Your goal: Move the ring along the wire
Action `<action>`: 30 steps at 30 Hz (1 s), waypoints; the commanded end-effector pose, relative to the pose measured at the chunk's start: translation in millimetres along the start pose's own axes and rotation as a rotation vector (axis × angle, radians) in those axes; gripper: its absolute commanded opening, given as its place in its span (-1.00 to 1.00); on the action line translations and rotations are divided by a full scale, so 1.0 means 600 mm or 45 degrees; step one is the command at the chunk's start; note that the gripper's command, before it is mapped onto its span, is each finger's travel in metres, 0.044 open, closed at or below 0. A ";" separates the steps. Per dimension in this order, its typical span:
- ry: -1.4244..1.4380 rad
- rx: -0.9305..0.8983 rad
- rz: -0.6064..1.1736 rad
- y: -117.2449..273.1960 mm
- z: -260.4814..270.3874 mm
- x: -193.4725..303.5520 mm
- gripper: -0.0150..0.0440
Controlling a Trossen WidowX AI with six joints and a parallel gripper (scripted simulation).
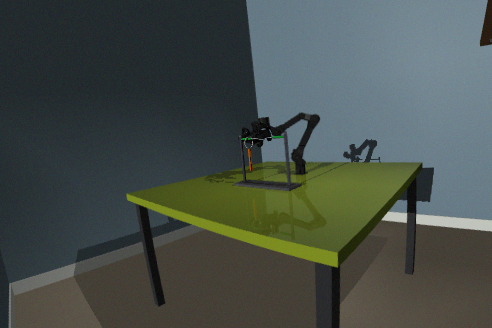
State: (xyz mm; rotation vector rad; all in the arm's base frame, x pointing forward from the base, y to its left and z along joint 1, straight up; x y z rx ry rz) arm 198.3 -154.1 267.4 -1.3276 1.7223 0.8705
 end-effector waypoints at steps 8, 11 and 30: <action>-0.203 -0.227 0.096 0.034 0.083 0.150 0.05; -0.271 -0.288 0.111 0.054 0.112 0.185 0.05; -0.418 -0.361 0.103 0.068 0.177 0.206 0.05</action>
Point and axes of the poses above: the point midway between the two fingers, 35 mm back from their tips, its own y axis back along the fingers, its own z axis across the jaws, x = y × z, the point moved 9 cm from there along y, back along the fingers, and after that the axes turned 6 degrees about y, right-handed, at the moved point
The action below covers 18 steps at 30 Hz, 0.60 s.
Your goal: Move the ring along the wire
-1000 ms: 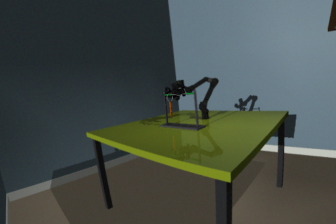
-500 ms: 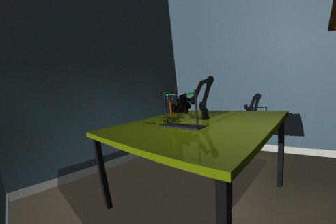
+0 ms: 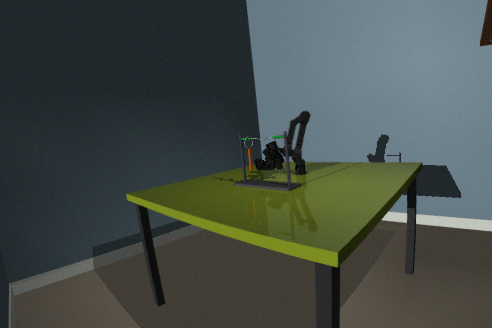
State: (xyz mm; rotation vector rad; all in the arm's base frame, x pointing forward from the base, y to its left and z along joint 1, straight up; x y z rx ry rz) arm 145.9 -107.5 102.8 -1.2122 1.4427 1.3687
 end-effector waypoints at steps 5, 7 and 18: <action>0.000 0.056 -0.081 -0.041 0.002 -0.050 0.05; -0.002 0.061 -0.091 -0.044 0.003 -0.055 0.05; -0.001 0.061 -0.090 -0.059 -0.001 -0.058 0.05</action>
Point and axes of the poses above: the point midway between the two fingers, 35 mm back from their tips, its own y axis back along the fingers, its own z axis across the jaws, x = y × z, the point moved 9 cm from there along y, back along the fingers, and after that the axes turned 6 degrees about y, right-handed, at the moved point
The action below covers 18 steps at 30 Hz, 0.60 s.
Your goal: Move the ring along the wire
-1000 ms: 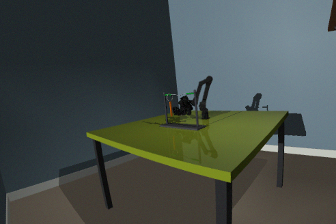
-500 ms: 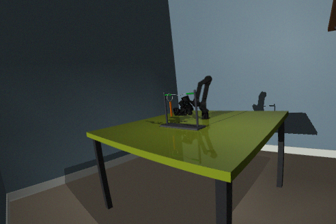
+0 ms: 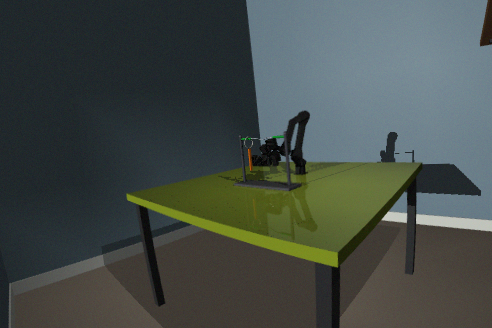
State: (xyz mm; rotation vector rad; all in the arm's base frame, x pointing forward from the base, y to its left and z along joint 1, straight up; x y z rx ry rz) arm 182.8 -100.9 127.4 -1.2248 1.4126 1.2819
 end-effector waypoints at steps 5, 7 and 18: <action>-0.005 0.004 -0.002 -0.020 -0.004 -0.004 0.05; -0.005 0.004 -0.002 -0.025 -0.005 -0.005 0.05; -0.004 0.004 -0.003 -0.052 -0.007 -0.006 0.05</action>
Point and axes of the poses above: the point midway between the two fingers, 35 mm back from their tips, its own y axis back along the fingers, its own z axis across the jaws, x = y × z, the point moved 9 cm from there along y, back along the fingers, and after that the axes turned 6 degrees about y, right-handed, at the moved point
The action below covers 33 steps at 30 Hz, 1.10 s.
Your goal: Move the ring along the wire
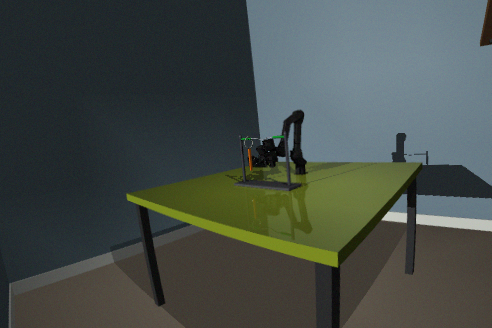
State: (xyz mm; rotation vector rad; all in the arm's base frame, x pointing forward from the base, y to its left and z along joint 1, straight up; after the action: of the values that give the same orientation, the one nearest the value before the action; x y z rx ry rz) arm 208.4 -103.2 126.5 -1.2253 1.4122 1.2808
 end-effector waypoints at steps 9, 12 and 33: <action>-0.005 0.004 -0.003 -0.033 -0.001 -0.001 0.05; -0.005 0.004 -0.004 -0.041 0.000 0.000 0.05; -0.006 0.004 -0.008 -0.077 0.005 0.004 0.05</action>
State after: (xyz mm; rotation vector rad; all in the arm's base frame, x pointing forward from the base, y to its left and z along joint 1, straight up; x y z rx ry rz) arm 251.7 -99.8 116.6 -1.2289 1.4070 1.2775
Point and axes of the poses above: the point midway between the two fingers, 35 mm back from their tips, its own y axis back along the fingers, its own z axis across the jaws, x = y × z, the point moved 9 cm from there along y, back along the fingers, and after that the axes turned 6 degrees about y, right-handed, at the moved point
